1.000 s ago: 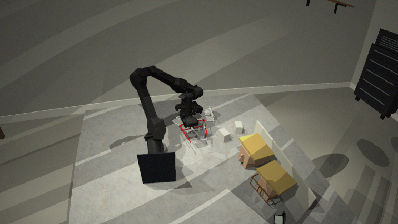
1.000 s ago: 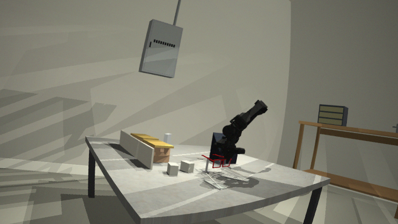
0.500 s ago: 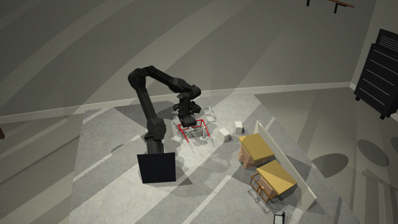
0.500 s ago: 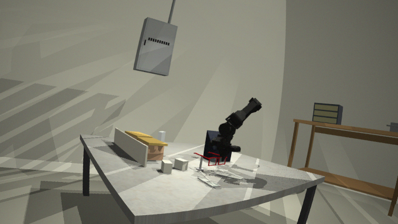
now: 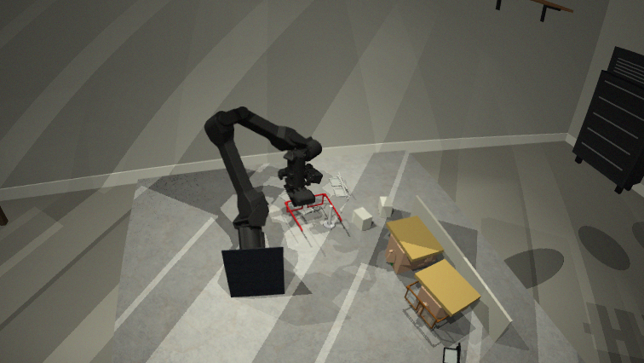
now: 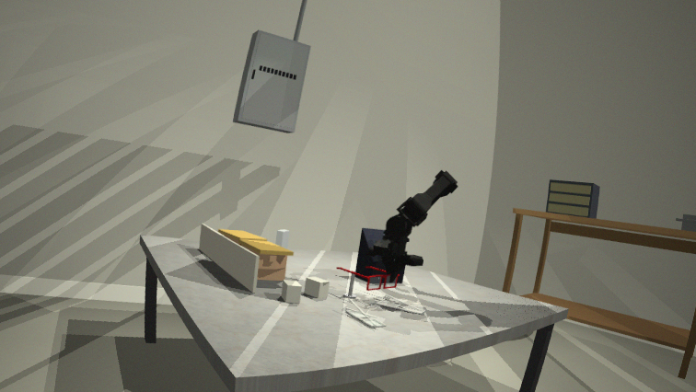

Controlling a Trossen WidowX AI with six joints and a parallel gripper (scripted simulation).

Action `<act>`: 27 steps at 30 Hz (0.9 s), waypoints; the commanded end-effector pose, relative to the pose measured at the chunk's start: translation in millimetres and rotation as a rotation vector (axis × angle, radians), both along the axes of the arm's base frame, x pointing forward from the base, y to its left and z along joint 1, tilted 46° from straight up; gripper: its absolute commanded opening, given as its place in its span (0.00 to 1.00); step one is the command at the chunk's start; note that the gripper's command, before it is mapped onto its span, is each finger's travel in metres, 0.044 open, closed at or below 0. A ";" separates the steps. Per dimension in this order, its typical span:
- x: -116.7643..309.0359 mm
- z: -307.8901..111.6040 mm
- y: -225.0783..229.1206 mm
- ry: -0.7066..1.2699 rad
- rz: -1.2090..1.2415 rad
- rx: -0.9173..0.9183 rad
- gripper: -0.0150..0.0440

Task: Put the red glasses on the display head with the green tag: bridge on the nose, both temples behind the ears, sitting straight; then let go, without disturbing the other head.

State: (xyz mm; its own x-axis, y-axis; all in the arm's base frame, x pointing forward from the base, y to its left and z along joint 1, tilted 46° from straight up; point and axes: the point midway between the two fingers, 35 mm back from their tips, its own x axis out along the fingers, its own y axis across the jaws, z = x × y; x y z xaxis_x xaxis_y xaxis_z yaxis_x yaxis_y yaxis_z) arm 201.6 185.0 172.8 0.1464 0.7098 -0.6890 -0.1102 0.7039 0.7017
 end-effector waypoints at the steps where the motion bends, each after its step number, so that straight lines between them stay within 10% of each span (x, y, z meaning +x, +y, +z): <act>1: -3.6 -0.9 0.3 0.002 -0.003 -0.001 0.25; 27: -4.5 -0.6 0.8 0.002 -0.003 -0.001 0.25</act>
State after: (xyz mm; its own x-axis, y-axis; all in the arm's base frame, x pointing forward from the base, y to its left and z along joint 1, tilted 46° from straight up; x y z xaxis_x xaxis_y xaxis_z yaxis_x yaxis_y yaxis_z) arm 195.9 185.8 172.3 0.1466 0.7098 -0.6890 -0.1123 0.7040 0.7013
